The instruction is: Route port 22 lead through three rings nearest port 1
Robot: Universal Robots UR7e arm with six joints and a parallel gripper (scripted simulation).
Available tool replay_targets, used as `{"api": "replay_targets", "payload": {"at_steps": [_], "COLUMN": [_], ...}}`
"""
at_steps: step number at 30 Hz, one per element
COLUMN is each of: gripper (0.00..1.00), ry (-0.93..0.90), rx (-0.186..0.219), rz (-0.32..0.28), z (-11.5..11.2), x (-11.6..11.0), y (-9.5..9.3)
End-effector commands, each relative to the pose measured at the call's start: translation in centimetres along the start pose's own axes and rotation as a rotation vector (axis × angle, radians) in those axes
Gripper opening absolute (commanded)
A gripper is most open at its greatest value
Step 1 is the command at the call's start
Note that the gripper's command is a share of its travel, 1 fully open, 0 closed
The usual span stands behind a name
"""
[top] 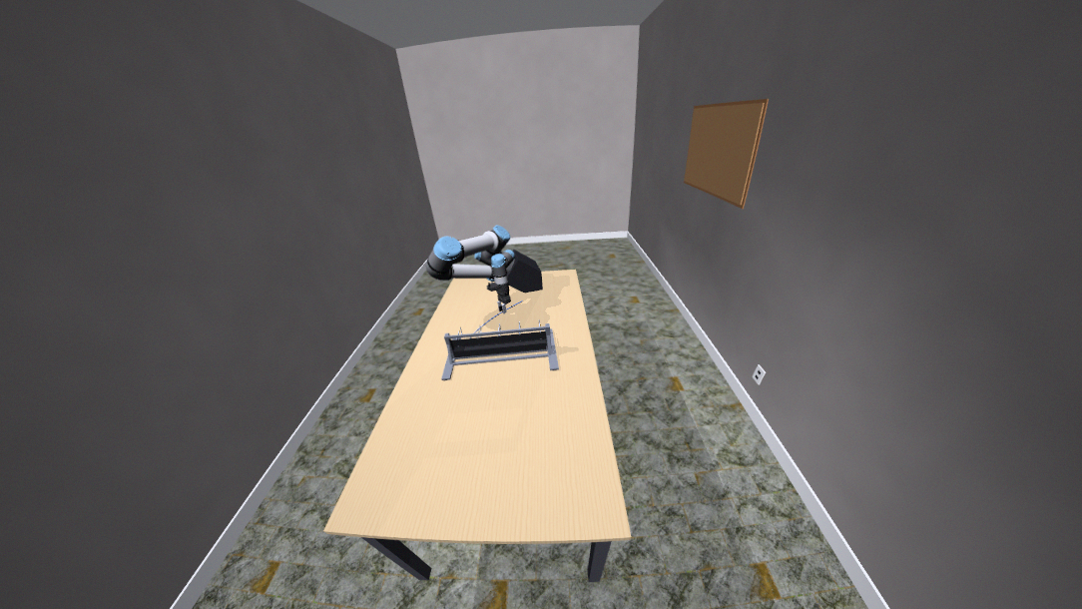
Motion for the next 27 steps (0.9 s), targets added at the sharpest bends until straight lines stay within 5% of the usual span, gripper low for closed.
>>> {"api": "replay_targets", "payload": {"at_steps": [1, 19, 20, 27], "gripper": [0.67, 0.67, 0.0, 0.0], "ry": [0.0, 0.0, 0.0, 0.0], "rx": [0.001, 0.001, 0.001, 0.001], "rz": [0.0, 0.0, 0.0, 0.0], "z": [-0.01, -0.01, -0.01, -0.01], "x": [0.01, 0.01, 0.01, 0.01], "y": [0.03, 0.03, 0.03, 0.03]}}
Point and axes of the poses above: the point where the finger pads meet when closed, its own y axis back along the fingers, its own z axis across the jaws, x = y × z, the point moved 2 cm from there along y, back along the fingers, and after that the axes turned 8 degrees about -y, right-handed, at the moved point
